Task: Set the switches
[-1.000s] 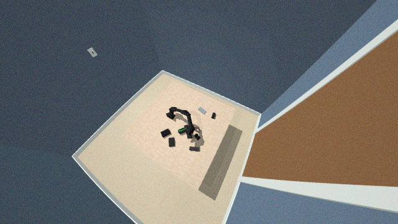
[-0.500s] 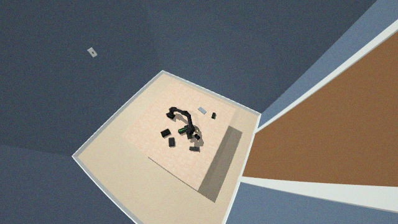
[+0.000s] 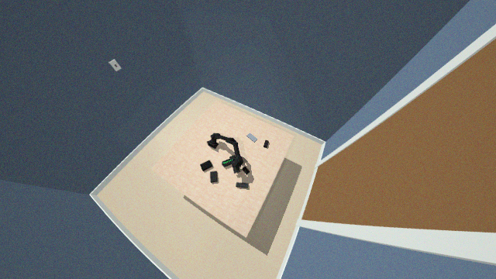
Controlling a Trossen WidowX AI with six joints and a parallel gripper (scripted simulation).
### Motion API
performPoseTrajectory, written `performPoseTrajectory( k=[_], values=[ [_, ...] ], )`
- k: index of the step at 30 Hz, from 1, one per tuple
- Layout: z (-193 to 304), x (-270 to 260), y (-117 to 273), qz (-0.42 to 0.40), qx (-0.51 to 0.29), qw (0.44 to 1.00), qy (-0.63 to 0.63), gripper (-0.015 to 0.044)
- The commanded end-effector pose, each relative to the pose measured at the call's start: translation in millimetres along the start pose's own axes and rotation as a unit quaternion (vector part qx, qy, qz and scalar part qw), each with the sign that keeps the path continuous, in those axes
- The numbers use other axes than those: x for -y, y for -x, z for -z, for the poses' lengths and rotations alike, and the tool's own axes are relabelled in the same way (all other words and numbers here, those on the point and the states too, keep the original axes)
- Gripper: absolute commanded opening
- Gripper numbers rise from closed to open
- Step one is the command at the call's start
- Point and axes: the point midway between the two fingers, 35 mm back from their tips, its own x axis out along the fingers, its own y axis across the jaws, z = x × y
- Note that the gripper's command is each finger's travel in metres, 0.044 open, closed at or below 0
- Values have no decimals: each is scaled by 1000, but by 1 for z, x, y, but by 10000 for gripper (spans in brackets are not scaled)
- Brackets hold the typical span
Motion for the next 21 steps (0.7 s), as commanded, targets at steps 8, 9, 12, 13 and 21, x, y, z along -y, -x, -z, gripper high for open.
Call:
performPoseTrajectory(
  k=[8, 9, 12, 13, 21],
  values=[
    [1, -6, -3, -9, 1, 1000, -1, 0],
    [1, -6, -3, -9, 1, 1000, -1, 0],
    [1, -7, -3, -10, 1, 1000, -1, 0],
    [1, -7, -3, -10, 1, 1000, 0, 0],
    [1, -14, -5, -15, -1, 999, 30, 0]
  ],
)
